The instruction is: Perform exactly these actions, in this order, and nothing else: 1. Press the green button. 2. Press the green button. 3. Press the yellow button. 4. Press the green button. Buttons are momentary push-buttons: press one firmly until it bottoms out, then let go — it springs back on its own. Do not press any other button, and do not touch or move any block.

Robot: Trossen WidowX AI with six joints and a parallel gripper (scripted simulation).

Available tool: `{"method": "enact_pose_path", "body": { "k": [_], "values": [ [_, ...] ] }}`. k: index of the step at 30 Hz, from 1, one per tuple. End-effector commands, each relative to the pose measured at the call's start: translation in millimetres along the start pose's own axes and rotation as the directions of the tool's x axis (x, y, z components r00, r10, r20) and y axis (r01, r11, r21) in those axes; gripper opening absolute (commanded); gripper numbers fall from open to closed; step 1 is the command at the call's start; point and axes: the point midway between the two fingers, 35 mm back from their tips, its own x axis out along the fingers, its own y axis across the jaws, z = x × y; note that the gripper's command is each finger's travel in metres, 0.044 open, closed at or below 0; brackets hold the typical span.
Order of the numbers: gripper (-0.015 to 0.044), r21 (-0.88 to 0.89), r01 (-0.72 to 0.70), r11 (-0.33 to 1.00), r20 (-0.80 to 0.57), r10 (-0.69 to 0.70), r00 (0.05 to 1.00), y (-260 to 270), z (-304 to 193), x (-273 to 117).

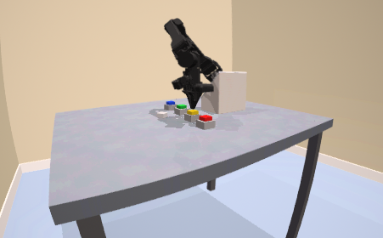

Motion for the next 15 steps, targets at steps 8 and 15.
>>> {"method": "enact_pose_path", "body": {
  "k": [8,15],
  "values": [
    [0.002,-0.006,0.006,1.0,0.0,-0.006,1.0,-1.1,-1.2,13.7],
    [0.002,-0.006,0.006,1.0,0.0,-0.006,1.0,-1.1,-1.2,13.7]
  ]
}}
